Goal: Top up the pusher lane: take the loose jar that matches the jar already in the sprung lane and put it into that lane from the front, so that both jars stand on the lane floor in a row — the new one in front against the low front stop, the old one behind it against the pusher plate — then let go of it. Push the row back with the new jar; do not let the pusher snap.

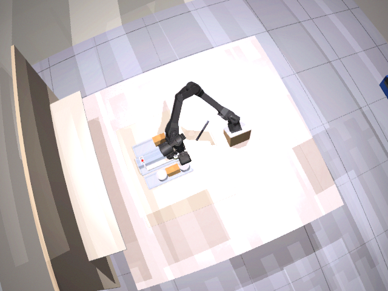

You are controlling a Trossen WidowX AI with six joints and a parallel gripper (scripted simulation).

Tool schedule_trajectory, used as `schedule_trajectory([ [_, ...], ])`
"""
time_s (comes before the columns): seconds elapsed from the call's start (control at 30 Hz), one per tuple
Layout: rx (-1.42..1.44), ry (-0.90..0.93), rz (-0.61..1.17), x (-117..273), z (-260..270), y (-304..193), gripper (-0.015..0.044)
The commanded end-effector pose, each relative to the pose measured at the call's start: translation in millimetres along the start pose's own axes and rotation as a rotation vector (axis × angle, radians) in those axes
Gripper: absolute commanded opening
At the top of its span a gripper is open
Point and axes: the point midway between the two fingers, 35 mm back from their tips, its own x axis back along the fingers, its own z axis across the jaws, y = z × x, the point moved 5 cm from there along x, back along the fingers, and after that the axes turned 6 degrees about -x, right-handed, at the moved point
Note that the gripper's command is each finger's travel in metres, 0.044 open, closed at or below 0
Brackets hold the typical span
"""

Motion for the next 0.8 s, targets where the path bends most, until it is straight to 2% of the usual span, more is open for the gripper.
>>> schedule_trajectory([
  [0.0, -0.007, -0.004, -0.008, 0.1, -0.9, 0.9, 0.0],
  [0.77, -0.007, -0.004, -0.008, -0.1, 0.1, -3.7, 0.0],
])
